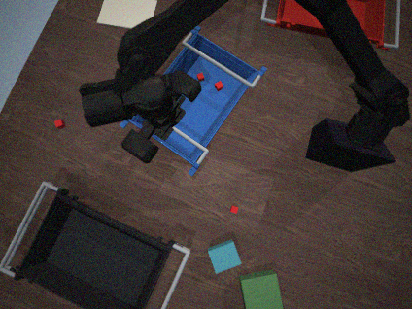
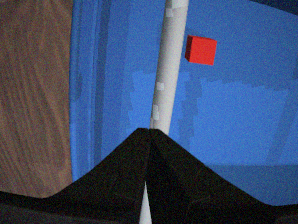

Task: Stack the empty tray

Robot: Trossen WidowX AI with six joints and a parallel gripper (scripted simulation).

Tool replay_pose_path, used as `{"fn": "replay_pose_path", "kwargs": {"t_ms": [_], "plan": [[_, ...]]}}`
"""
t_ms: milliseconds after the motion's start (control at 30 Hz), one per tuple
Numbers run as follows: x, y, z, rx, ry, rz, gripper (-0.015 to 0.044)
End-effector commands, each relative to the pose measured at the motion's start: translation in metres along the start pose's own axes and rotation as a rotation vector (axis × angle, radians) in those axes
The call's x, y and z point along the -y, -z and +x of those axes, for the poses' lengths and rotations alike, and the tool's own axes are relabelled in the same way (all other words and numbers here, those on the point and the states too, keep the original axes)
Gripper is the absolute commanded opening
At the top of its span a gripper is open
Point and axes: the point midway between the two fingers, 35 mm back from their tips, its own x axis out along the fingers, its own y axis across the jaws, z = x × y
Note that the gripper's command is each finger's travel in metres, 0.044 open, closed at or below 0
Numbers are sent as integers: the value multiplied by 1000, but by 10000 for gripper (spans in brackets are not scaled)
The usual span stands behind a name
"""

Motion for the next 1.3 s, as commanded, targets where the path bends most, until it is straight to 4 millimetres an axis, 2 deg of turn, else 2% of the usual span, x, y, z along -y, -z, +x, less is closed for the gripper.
{"fn": "replay_pose_path", "kwargs": {"t_ms": [0,167,400,500,667,733,767,800,900,1100,1267], "plan": [[0,0,0,1,0,0,0],[0,0,0,1,0,0,0],[0,0,-2,1,-1,0,184],[-2,-2,-21,0,-3,-1,262],[-1,-1,-79,-2,-4,-1,394],[0,1,-93,-2,-3,-1,440],[1,-2,-61,-13,8,-2,440],[5,-4,-61,-16,4,16,440],[34,-16,-59,-39,-21,137,440],[131,-37,-49,-103,-83,546,440],[218,-32,-36,-143,-101,936,440]]}}
